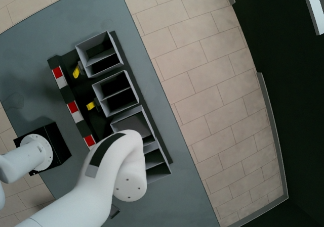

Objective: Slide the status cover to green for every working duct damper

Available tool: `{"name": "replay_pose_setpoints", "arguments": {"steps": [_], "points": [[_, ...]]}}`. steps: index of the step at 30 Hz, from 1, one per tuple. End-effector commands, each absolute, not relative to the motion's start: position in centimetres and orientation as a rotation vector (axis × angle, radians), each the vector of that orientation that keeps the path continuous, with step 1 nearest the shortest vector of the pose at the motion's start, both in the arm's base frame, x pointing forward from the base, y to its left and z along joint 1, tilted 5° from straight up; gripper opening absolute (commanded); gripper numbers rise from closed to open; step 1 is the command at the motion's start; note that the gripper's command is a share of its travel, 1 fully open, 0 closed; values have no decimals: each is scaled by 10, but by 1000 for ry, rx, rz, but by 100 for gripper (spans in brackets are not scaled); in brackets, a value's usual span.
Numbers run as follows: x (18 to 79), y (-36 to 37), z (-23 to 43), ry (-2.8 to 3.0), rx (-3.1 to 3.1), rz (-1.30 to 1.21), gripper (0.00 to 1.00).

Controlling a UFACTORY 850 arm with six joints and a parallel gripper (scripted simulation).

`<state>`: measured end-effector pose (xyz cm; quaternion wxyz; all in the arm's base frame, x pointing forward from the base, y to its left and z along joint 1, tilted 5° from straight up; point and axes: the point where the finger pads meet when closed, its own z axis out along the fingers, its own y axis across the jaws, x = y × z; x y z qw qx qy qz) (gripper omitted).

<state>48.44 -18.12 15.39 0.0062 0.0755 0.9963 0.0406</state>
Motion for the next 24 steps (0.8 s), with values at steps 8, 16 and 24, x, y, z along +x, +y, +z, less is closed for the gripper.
{"name": "replay_pose_setpoints", "arguments": {"steps": [8,16,24], "points": [[485,-182,155,3116,236,126,39],[501,-127,160,3117,236,125,39],[510,-69,164,3118,236,126,39]]}}
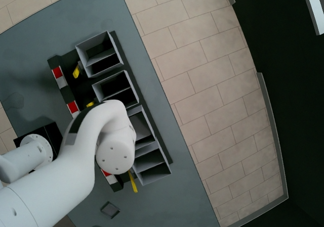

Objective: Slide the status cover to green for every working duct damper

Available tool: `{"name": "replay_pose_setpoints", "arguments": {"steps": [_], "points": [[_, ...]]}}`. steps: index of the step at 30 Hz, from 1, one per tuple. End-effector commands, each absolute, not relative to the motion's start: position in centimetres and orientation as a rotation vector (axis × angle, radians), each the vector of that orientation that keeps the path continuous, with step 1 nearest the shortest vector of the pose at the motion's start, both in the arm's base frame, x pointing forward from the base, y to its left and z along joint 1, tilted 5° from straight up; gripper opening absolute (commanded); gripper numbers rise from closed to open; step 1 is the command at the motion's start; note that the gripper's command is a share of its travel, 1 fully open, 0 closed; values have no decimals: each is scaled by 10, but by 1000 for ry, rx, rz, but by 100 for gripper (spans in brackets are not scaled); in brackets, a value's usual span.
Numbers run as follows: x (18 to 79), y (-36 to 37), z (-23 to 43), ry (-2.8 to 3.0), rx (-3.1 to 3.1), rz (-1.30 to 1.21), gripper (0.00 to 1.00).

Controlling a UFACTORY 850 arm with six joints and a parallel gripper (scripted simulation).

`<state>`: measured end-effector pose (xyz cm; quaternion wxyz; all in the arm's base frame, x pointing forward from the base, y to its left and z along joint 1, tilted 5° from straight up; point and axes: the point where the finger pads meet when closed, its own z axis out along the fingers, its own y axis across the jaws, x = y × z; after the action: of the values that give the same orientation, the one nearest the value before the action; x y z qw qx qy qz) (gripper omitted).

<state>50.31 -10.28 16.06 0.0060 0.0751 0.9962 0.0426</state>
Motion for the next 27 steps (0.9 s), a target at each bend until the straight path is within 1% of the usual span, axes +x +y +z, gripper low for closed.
{"name": "replay_pose_setpoints", "arguments": {"steps": [1,9,27], "points": [[511,-62,165,3118,236,126,39],[513,1,170,3119,236,128,39],[513,2,170,3119,236,128,39]]}}
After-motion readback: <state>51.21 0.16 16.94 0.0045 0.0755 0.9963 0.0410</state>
